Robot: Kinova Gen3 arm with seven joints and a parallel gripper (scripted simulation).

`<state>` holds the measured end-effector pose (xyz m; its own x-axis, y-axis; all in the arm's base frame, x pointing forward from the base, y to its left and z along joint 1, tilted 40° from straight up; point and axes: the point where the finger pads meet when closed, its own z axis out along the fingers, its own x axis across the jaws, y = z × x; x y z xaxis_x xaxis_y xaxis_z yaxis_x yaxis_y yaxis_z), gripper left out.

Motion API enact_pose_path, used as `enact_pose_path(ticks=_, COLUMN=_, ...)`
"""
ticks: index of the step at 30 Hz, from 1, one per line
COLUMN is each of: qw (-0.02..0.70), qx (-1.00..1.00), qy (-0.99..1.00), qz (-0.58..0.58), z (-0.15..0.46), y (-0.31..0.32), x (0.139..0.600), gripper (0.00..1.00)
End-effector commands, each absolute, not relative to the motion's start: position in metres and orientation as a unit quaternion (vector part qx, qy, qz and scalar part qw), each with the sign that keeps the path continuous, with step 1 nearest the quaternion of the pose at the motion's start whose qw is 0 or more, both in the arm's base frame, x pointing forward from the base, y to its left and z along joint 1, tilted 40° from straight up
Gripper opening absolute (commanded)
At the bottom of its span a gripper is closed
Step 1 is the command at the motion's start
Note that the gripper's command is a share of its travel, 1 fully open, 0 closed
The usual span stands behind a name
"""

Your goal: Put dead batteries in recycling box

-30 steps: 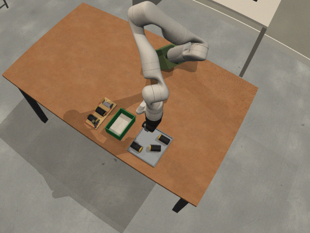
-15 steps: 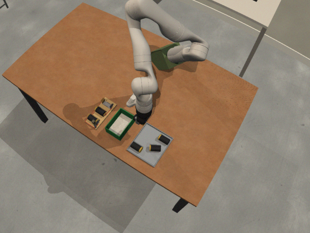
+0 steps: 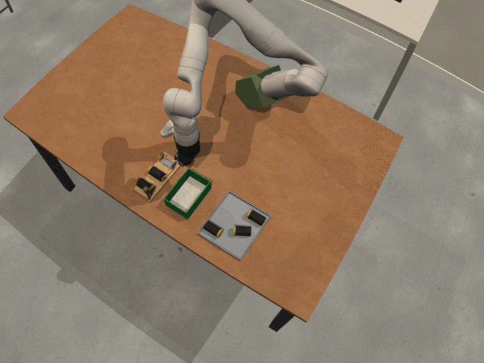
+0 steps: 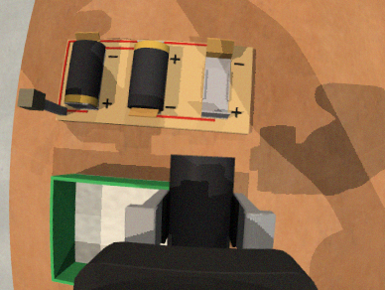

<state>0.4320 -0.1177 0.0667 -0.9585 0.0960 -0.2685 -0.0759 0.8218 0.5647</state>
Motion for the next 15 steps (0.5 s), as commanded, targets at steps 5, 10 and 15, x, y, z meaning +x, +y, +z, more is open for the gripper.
enact_pose_path(ticks=5, qw=0.146, qx=0.022, qy=0.940, qz=0.308, z=0.027, y=-0.172, x=0.430, gripper=0.57)
enact_pose_path(ticks=10, qw=0.146, qx=0.022, qy=0.940, qz=0.308, z=0.011, y=-0.193, x=0.429, gripper=0.57)
enact_pose_path(ticks=15, qw=0.146, qx=0.022, qy=0.940, qz=0.308, z=0.006, y=-0.199, x=0.428, gripper=0.57)
